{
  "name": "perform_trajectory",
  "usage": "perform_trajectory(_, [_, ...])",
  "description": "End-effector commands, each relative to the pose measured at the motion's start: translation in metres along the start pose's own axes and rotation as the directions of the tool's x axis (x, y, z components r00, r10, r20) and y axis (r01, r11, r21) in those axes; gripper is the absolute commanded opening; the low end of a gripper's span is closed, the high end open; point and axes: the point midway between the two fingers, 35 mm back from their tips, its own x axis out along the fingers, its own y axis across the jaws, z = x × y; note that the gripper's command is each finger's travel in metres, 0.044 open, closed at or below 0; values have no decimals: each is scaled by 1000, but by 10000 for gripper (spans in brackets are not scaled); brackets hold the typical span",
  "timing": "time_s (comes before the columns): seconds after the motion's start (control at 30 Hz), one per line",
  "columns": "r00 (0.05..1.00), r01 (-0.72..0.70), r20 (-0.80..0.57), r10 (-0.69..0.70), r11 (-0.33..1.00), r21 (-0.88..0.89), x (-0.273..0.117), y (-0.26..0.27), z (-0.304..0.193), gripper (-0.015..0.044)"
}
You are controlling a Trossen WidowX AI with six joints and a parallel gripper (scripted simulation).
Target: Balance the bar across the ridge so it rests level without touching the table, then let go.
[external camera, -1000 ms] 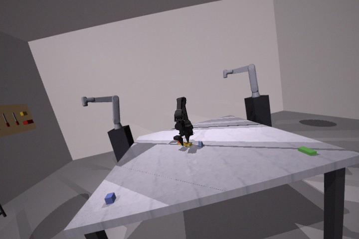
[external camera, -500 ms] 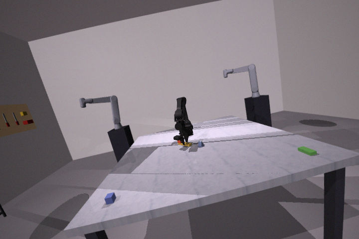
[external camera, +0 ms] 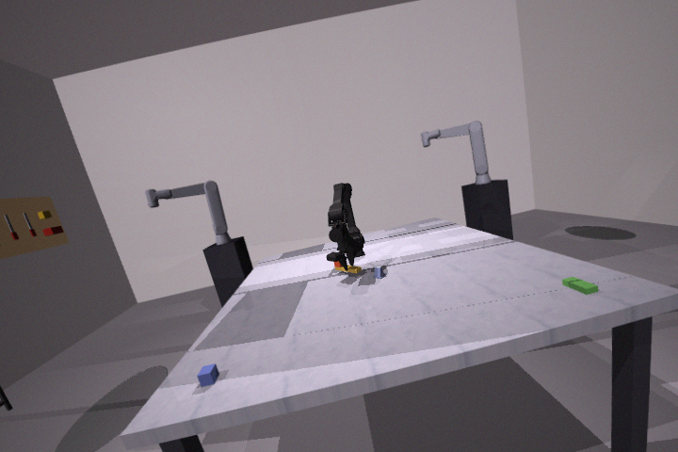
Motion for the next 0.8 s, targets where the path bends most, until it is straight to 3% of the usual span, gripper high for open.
perform_trajectory(0.0, [1000, 7, 7, -7, 1000, -2, -12, -2, 2, 0])
perform_trajectory(0.77, [1000, 3, 8, -3, 1000, -5, -70, 2, -1, 0])
